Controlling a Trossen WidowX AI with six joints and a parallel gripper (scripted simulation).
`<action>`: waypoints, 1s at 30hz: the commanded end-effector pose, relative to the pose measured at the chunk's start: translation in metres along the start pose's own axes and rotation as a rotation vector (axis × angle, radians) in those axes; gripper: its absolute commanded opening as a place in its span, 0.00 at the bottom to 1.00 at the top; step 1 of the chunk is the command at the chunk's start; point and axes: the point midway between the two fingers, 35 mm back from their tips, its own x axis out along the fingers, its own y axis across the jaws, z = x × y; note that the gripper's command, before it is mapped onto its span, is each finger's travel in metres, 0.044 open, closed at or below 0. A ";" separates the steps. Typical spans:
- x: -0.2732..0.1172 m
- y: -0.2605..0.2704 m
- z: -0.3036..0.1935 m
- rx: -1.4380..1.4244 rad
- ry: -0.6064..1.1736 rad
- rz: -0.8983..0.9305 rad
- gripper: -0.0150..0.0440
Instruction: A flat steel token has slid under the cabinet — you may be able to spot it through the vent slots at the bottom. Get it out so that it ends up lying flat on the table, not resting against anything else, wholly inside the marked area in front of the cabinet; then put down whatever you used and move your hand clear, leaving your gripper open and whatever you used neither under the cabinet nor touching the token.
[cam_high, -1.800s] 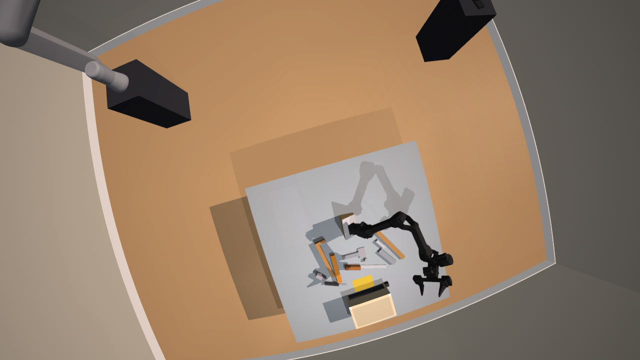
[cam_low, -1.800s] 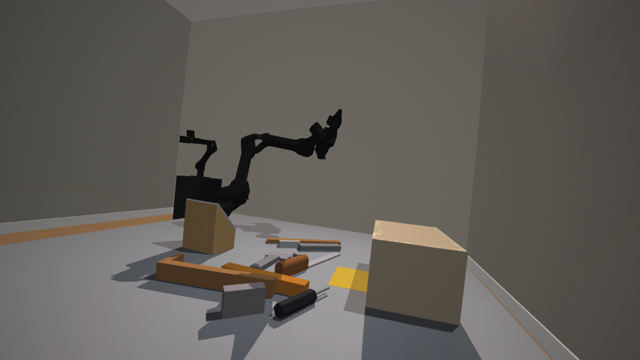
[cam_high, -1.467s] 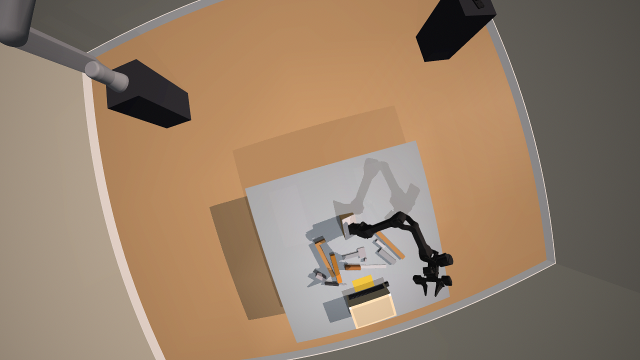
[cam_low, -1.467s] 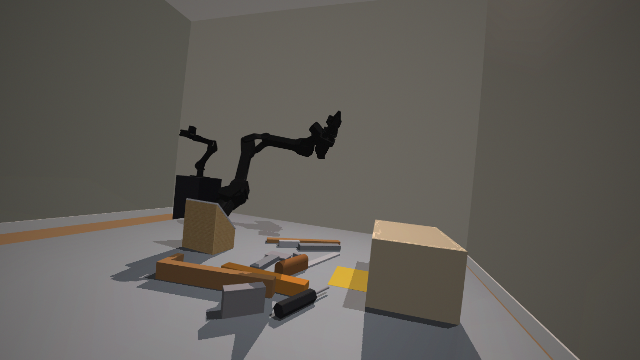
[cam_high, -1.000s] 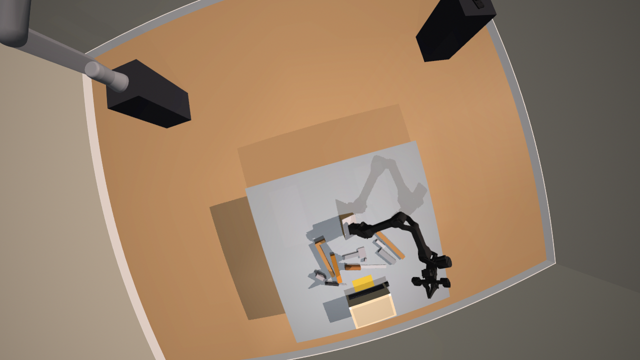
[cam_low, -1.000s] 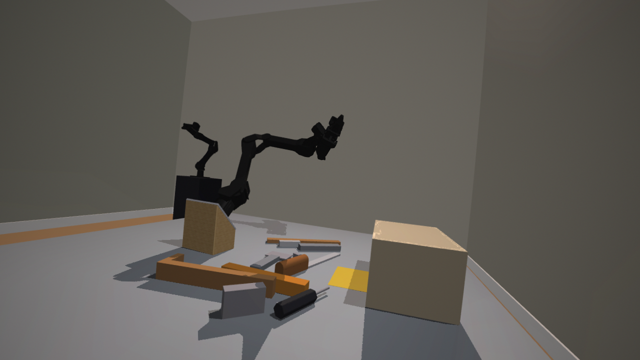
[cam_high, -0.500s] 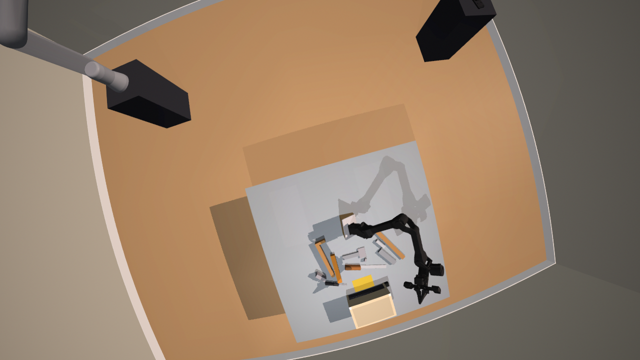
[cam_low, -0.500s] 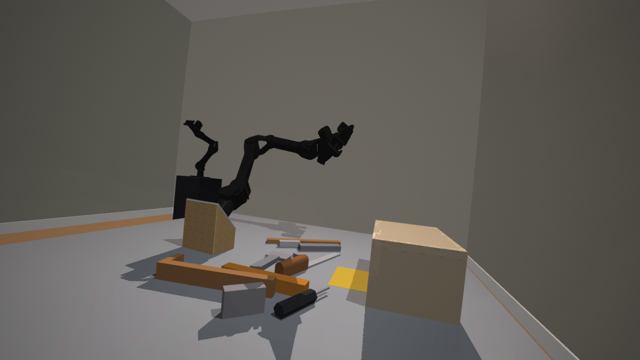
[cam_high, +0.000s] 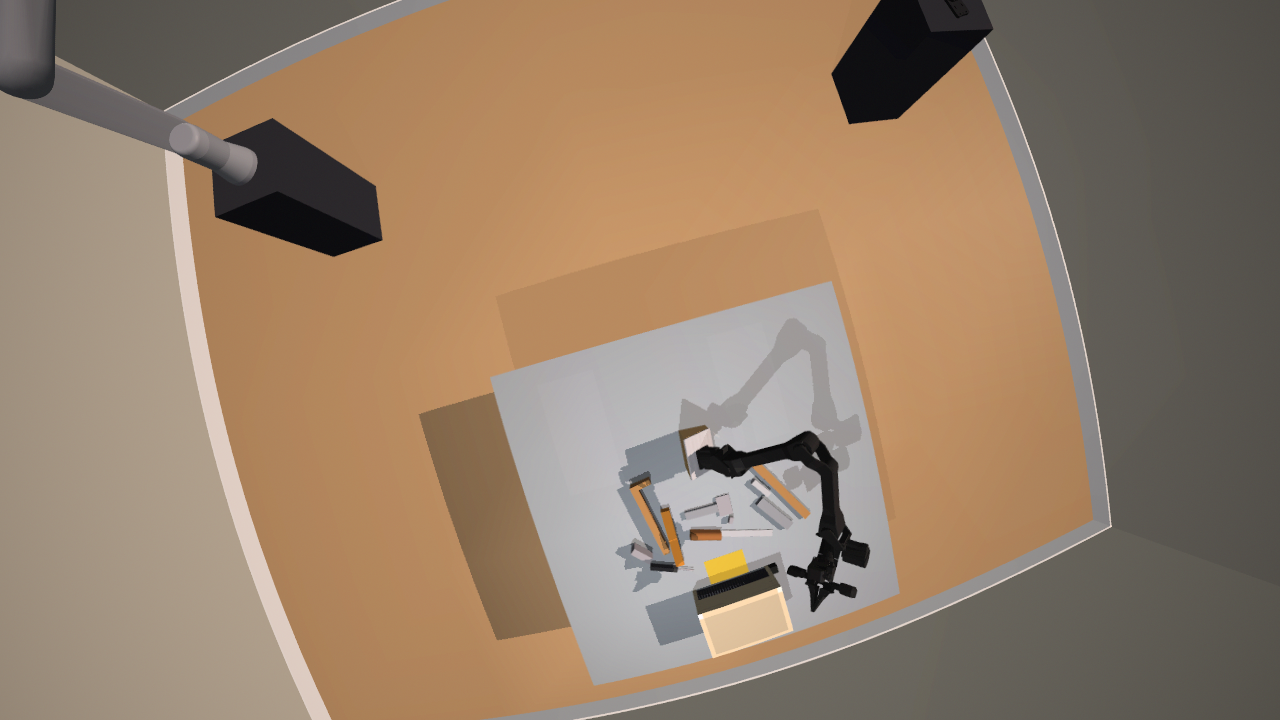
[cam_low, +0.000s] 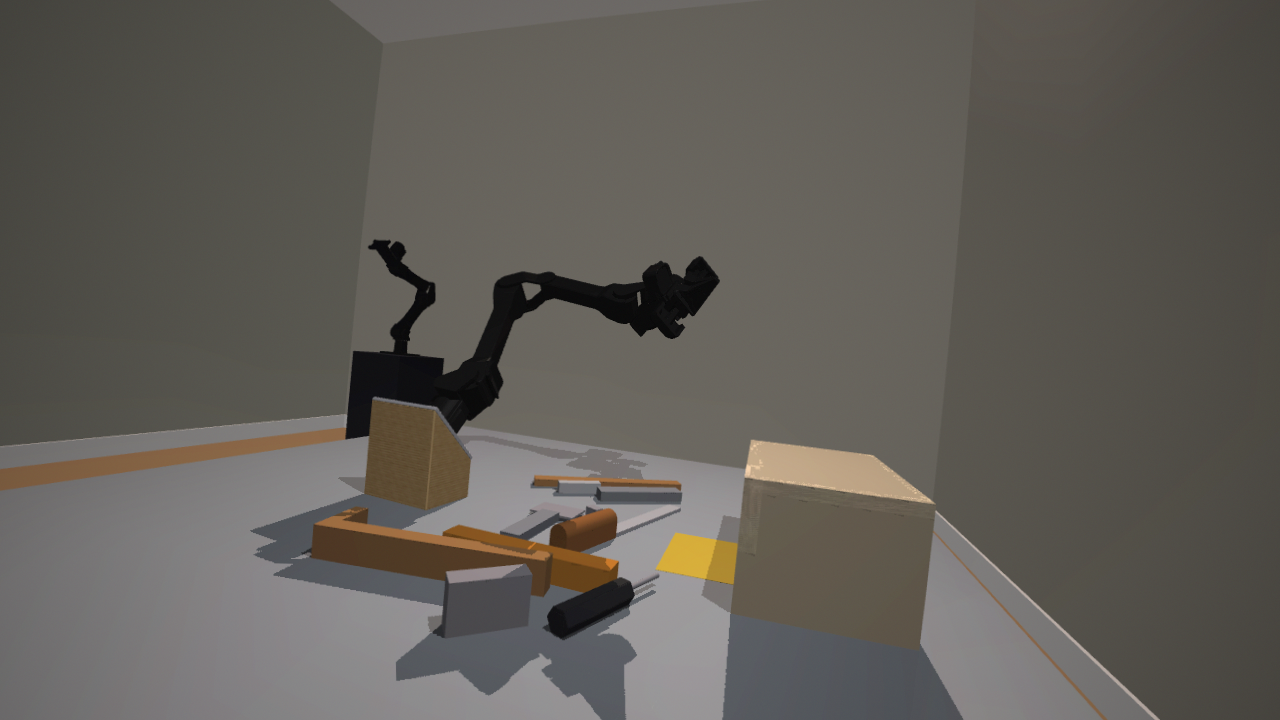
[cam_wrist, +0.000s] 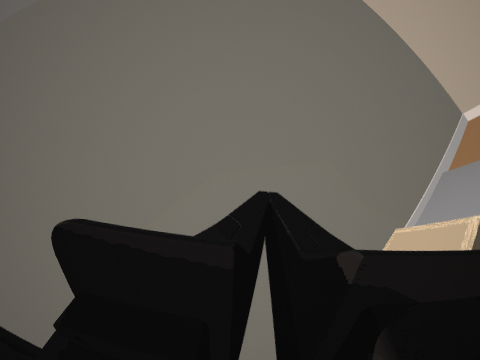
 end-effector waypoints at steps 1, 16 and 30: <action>0.008 -0.025 -0.007 -0.002 0.048 -0.070 0.25; 0.022 -0.108 -0.020 0.045 0.178 -0.351 0.25; 0.014 -0.187 -0.019 0.149 0.241 -0.669 0.25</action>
